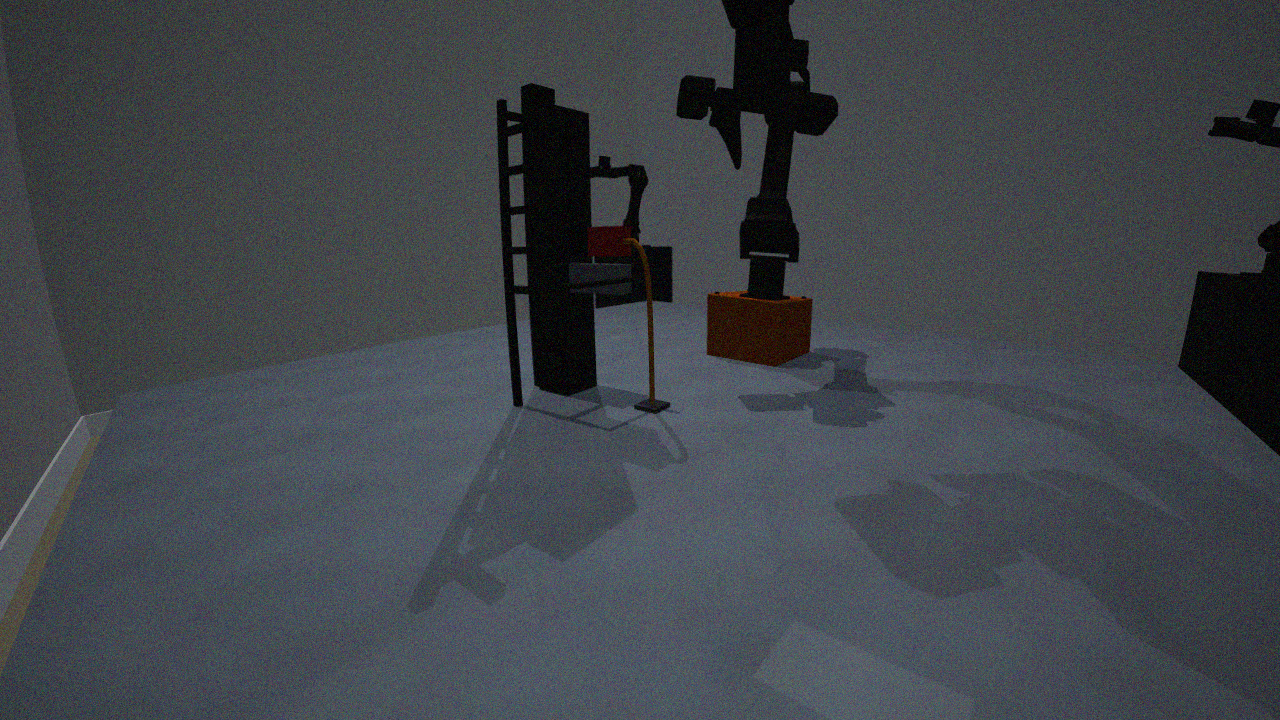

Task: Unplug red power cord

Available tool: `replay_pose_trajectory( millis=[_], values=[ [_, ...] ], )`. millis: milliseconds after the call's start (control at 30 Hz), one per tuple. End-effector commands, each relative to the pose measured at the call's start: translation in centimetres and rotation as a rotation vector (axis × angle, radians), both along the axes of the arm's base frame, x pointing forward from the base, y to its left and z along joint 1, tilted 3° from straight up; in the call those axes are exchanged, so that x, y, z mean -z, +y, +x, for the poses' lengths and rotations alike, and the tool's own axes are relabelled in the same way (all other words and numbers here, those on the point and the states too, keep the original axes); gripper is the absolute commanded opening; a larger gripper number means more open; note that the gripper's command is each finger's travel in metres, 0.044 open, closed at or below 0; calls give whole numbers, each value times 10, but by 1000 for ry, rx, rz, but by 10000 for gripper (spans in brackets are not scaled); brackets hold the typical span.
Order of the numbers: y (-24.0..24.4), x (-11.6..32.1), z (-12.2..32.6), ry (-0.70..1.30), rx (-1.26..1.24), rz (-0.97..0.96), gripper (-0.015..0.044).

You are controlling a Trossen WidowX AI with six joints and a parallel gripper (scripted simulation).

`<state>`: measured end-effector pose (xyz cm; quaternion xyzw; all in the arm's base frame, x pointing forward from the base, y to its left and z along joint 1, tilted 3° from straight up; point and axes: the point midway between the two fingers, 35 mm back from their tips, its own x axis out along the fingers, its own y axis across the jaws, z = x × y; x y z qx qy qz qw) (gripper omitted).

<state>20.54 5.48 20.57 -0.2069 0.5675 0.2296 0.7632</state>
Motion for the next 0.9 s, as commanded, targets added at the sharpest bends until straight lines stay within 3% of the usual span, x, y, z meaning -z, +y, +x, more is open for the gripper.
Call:
replay_pose_trajectory(
  millis=[0, 500, 867],
  values=[
    [-29, 22, 57, 77, -401, -141, 160],
    [-78, 66, 108, 174, -902, -185, 160],
    [-80, 68, 109, 177, -920, -184, 160]
  ],
)
